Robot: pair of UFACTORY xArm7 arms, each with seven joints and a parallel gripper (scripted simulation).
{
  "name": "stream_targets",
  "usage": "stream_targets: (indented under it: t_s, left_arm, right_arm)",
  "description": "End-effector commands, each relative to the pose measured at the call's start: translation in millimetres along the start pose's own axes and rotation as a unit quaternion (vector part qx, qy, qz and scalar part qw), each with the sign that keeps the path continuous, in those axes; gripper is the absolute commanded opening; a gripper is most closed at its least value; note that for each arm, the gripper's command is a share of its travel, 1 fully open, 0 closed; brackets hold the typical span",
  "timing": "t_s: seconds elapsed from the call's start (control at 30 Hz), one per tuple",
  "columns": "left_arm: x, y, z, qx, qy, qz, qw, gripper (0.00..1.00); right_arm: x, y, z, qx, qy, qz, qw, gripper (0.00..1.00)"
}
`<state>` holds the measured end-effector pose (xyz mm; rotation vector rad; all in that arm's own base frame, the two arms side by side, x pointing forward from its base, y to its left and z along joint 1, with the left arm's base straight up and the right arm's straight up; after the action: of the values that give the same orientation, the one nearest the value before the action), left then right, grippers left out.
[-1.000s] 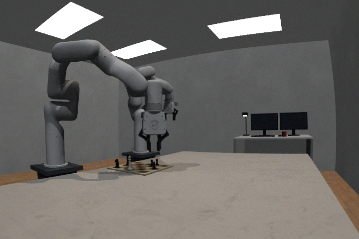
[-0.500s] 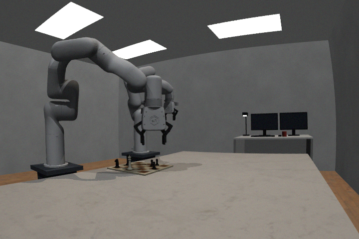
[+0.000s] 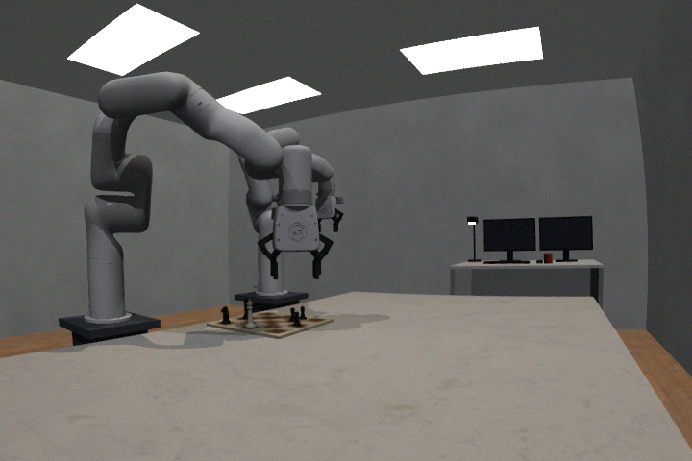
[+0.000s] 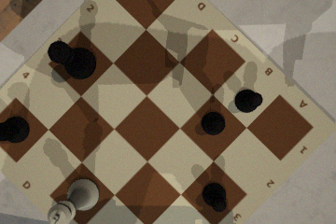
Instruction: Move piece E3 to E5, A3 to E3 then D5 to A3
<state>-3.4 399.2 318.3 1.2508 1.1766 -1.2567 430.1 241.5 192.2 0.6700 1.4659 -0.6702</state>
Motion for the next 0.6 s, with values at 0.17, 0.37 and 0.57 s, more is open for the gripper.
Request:
stream_targets:
  t_s: [0.17,0.37,0.57]
  left_arm:
    - [-1.6,0.0,-0.8,0.0,0.002,0.0,1.0,1.0]
    - [-1.6,0.0,-0.8,0.0,0.002,0.0,1.0,1.0]
    - [-1.6,0.0,-0.8,0.0,0.002,0.0,1.0,1.0]
  right_arm:
    - [-10.4,1.0,0.0,0.0,-0.001,0.002,1.0,1.0]
    - [-34.3,0.9,0.0,0.0,-0.001,0.002,1.0,1.0]
    - [-62.3,0.9,-0.1,0.0,-0.001,0.002,1.0,1.0]
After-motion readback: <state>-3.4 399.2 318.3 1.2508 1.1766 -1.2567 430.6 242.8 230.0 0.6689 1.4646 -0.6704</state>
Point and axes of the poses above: on each arm, the point where the finger pads meet when closed, its own x axis out along the fingers, its own y axis across the jaws, z = x × y, the point moved 7 cm from there along -x, back along the fingers, and after that the axes turned 4 degrees about x, right-handed, at the moved point
